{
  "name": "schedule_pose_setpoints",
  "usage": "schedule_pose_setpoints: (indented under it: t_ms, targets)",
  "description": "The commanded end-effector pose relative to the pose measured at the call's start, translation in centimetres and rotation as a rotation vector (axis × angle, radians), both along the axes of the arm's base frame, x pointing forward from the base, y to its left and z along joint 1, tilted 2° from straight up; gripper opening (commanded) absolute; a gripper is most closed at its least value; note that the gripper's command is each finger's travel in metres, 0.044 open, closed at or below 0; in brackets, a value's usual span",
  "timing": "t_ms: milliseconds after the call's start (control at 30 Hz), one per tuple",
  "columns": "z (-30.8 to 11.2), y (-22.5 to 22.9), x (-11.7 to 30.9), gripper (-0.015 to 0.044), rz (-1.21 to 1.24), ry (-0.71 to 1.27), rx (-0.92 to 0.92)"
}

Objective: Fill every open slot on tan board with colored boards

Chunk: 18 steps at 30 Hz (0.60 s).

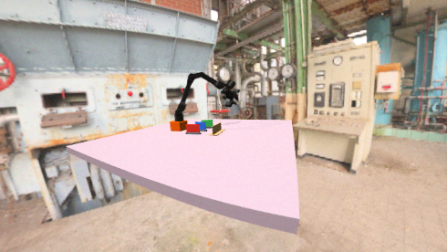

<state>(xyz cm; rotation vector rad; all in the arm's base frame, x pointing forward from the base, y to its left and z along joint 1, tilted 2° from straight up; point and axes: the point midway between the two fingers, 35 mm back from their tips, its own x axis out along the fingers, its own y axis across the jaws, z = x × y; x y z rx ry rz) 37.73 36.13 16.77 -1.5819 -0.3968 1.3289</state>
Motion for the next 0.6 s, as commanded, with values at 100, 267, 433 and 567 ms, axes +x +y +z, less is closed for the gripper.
schedule_pose_setpoints:
  t_ms: [100, 267, 433, 567]
  targets:
    - [-0.8, -9.1, 2.8, 0.0181, -0.292, 0.177, -0.046]
    - [-1.3, -16.5, 3.7, 0.0181, -0.525, 0.305, -0.064]
    - [-2.3, -24.2, 2.6, 0.0181, -0.764, 0.459, -0.063]
    - [-3.0, -30.6, 0.4, 0.0181, -0.991, 0.6, -0.046]
